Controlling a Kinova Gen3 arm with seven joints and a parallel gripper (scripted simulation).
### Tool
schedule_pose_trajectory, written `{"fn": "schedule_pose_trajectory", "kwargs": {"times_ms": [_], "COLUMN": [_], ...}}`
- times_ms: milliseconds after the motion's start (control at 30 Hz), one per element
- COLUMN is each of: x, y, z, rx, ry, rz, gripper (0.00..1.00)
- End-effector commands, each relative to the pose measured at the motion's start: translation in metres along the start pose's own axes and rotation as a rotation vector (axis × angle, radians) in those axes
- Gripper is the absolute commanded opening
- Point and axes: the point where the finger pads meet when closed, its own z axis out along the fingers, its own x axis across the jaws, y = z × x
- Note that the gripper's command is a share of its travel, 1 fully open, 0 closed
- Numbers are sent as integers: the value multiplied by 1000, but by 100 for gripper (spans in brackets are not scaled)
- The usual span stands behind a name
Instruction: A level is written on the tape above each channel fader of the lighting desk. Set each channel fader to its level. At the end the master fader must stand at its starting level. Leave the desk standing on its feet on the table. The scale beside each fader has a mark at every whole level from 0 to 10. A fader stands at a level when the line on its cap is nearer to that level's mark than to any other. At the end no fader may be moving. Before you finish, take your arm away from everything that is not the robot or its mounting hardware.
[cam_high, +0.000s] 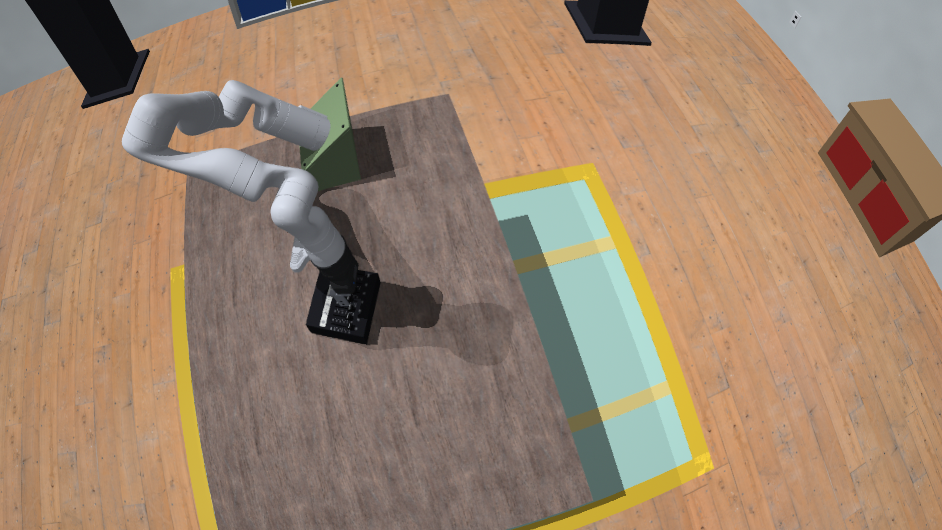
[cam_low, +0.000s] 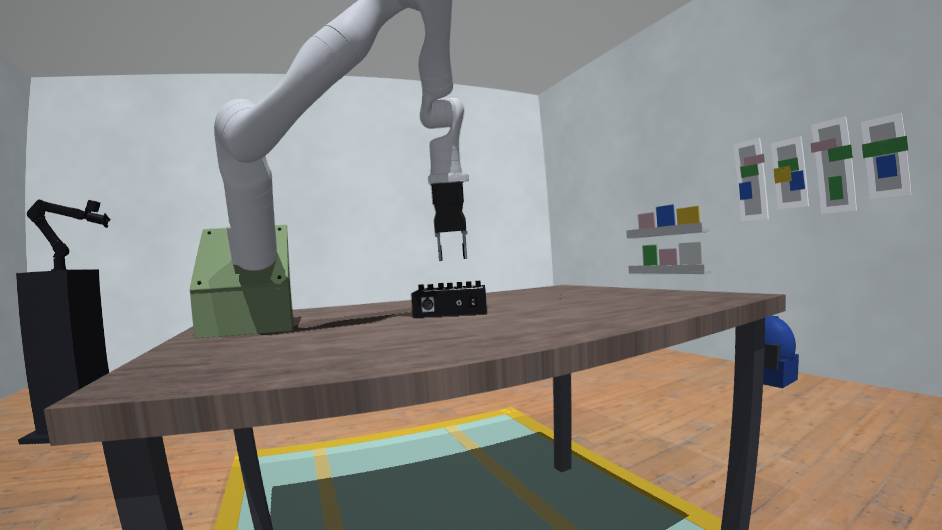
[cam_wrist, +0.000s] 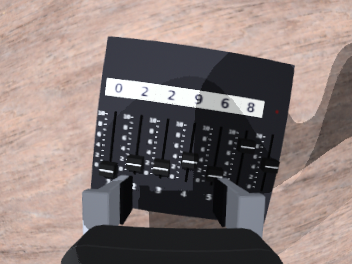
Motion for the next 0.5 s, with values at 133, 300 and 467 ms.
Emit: {"fn": "schedule_pose_trajectory", "kwargs": {"times_ms": [133,300,467], "x": [3,9,12], "y": [-1,-10,-13], "z": [-26,-50,-61], "rx": [70,147,176], "ry": [10,40,55], "rz": [-130,-261,-312], "gripper": [100,100,100]}}
